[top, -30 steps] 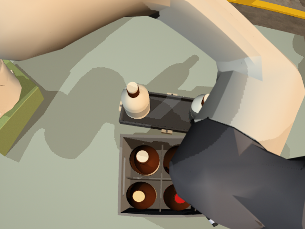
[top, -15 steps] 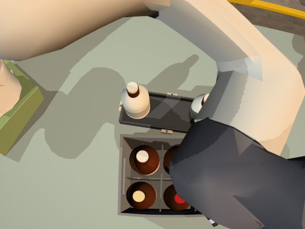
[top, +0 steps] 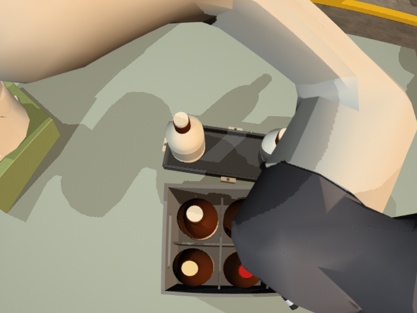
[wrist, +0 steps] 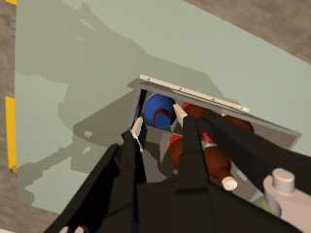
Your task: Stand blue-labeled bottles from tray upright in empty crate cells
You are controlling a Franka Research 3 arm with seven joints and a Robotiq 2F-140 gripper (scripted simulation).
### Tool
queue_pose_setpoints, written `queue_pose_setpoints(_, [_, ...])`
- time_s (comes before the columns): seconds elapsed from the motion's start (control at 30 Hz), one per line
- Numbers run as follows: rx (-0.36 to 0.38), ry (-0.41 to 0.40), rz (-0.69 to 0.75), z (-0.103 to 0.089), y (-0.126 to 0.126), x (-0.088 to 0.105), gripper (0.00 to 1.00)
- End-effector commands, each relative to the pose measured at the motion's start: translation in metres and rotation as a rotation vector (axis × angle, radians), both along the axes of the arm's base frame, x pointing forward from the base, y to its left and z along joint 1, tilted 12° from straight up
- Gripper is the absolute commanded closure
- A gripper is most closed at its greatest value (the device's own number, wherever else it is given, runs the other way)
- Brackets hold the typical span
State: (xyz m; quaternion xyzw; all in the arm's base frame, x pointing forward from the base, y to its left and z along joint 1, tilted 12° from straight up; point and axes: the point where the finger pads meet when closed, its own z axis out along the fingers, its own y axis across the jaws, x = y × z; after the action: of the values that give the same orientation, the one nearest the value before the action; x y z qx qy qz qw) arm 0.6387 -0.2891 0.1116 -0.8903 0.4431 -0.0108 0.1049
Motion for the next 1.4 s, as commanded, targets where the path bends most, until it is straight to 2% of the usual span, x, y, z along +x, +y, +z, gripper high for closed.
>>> queue_pose_setpoints(0.0, [-0.009,-0.005,0.000,0.0028,-0.0037,0.0011,0.62])
queue_pose_setpoints(1.07, [-0.009,-0.005,0.000,0.0038,-0.0039,0.0010,0.62])
queue_pose_setpoints(1.37, [-0.009,-0.005,0.000,0.0122,-0.0053,0.0000,0.62])
